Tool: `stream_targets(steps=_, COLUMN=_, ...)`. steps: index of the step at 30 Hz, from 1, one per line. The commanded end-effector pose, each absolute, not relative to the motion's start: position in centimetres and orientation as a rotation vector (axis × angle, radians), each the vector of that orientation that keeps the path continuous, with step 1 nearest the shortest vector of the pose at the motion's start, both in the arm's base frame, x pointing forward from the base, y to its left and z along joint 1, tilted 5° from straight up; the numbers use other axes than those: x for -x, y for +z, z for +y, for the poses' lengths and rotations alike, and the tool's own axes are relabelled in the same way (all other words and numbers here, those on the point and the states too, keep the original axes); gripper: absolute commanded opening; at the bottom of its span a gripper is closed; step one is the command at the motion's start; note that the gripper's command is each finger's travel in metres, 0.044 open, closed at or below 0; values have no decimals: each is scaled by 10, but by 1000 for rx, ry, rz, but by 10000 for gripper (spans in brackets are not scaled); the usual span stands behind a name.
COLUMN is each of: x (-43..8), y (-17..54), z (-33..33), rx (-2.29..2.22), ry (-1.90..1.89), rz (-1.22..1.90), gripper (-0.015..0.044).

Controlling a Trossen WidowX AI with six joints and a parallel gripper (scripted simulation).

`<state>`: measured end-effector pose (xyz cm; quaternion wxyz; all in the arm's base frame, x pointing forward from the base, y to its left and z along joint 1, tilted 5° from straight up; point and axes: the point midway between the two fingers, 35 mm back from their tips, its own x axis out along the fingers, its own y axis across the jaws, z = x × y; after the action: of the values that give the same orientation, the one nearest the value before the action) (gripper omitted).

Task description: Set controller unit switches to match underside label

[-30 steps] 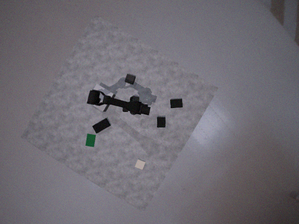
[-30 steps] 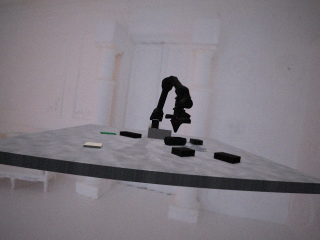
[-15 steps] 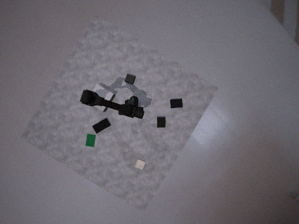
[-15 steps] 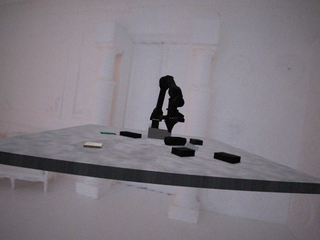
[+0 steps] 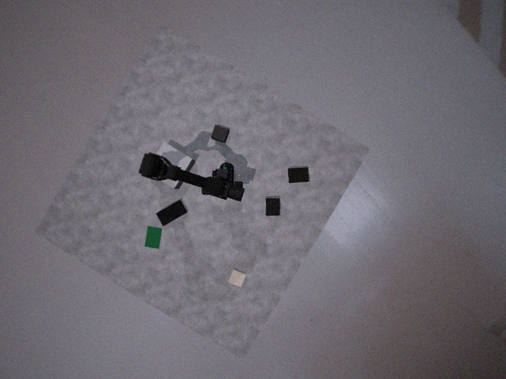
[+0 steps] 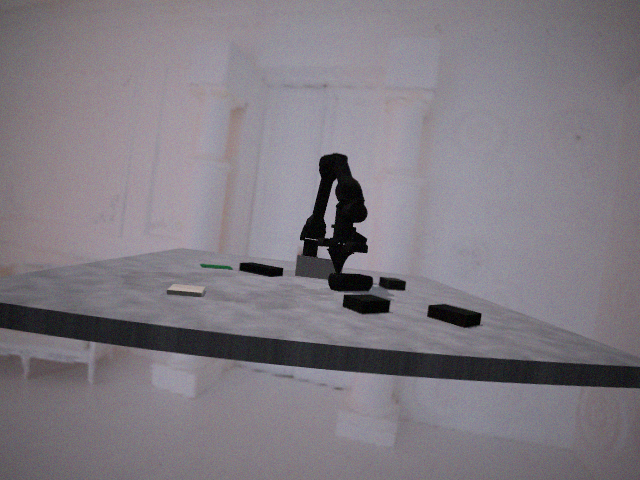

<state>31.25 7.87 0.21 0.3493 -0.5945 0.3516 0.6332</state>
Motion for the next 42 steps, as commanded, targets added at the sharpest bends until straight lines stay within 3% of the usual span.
stream_targets(steps=1, x=-311, y=-4, z=78, rx=1540, ry=1646, rz=912, gripper=0)
stream_targets(steps=17, x=-310, y=-11, z=78, rx=1540, ry=1646, rz=912, gripper=0)
stream_targets(steps=26, x=-313, y=34, z=77, rx=1540, ry=1646, rz=912, gripper=0)
stream_targets(steps=34, x=-297, y=40, z=125, rx=1536, ry=1648, rz=909, gripper=0)
stream_targets(steps=42, x=-297, y=40, z=126, rx=1536, ry=1648, rz=909, gripper=0)
